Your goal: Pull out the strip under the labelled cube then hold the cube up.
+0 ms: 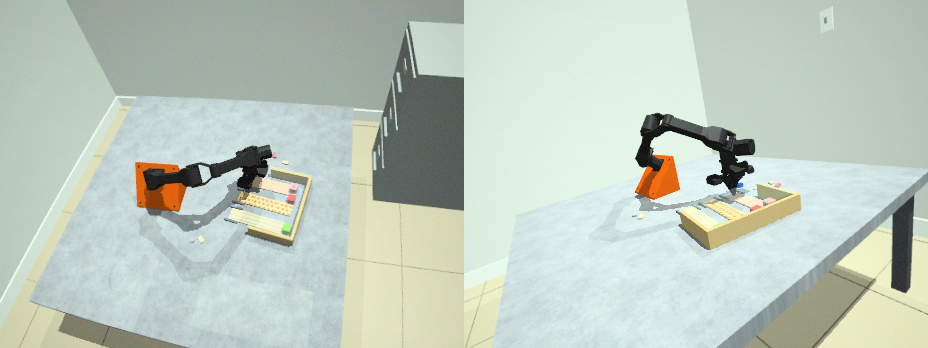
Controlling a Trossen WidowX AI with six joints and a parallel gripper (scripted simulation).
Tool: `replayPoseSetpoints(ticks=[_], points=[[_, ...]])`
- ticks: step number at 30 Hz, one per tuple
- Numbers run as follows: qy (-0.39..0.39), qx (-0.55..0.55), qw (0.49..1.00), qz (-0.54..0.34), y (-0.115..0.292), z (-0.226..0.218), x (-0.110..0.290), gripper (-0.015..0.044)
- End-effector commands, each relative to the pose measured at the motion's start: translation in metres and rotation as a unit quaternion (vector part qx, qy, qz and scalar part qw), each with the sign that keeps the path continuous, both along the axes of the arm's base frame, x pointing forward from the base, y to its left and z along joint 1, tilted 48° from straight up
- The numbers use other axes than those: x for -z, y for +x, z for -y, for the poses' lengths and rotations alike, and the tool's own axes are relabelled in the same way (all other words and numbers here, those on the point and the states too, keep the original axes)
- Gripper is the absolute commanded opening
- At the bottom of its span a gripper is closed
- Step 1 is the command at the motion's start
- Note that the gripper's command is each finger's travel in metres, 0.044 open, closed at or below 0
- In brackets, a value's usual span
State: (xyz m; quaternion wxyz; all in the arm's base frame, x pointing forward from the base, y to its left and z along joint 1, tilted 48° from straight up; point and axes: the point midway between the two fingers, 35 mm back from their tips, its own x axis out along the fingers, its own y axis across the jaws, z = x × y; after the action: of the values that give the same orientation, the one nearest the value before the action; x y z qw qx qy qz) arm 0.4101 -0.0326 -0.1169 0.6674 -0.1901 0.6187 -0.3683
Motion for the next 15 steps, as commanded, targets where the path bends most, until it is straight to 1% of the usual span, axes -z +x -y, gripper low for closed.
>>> replayPoseSetpoints(ticks=[1,6,15], points=[[-0.004,0.001,1.0,-0.001,0.0,0.004,0.003,0.0],[-0.004,0.001,1.0,-0.001,0.0,0.004,0.003,0.0],[-0.004,0.001,1.0,-0.001,-0.013,0.001,0.006,0.0]])
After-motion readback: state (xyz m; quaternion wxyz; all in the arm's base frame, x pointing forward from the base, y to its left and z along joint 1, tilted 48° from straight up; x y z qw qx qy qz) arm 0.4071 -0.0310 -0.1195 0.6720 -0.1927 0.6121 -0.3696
